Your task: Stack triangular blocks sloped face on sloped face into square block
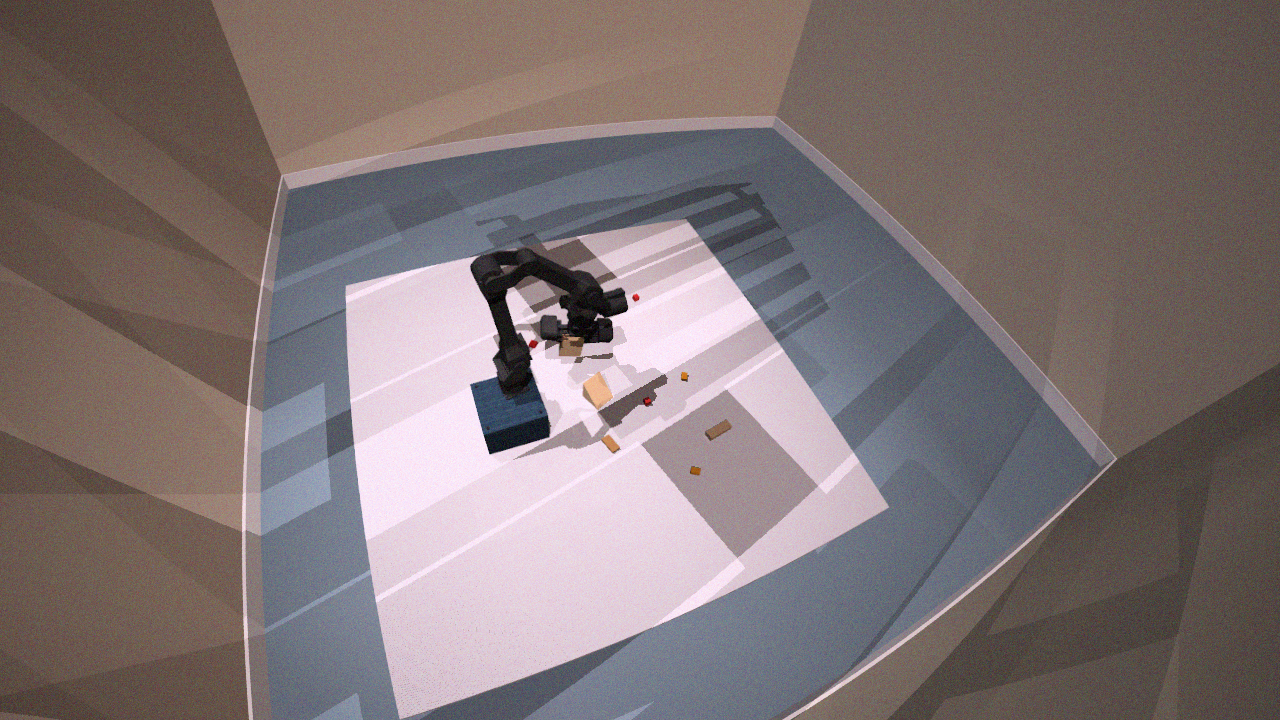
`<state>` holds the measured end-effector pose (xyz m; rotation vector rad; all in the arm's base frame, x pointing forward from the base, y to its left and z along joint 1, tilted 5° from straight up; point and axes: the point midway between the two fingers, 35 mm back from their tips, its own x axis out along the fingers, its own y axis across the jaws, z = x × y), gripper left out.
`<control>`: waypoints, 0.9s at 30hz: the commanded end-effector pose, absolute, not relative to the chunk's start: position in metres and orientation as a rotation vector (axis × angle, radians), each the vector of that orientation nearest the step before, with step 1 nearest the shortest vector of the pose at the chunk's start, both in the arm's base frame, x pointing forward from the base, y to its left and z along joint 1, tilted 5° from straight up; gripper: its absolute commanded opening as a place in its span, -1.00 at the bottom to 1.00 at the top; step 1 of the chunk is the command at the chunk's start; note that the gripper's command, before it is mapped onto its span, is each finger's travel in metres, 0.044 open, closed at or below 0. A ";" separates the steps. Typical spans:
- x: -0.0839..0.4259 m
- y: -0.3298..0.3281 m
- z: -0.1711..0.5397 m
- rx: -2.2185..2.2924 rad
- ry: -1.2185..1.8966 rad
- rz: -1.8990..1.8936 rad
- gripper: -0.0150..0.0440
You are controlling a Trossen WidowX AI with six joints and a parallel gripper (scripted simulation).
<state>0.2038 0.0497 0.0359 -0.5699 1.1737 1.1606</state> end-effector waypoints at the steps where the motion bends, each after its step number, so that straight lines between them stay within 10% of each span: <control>1: 0.206 0.050 0.037 -0.647 1.106 1.249 -0.49; 27: 0.215 0.040 0.039 -1.000 0.764 1.597 -0.49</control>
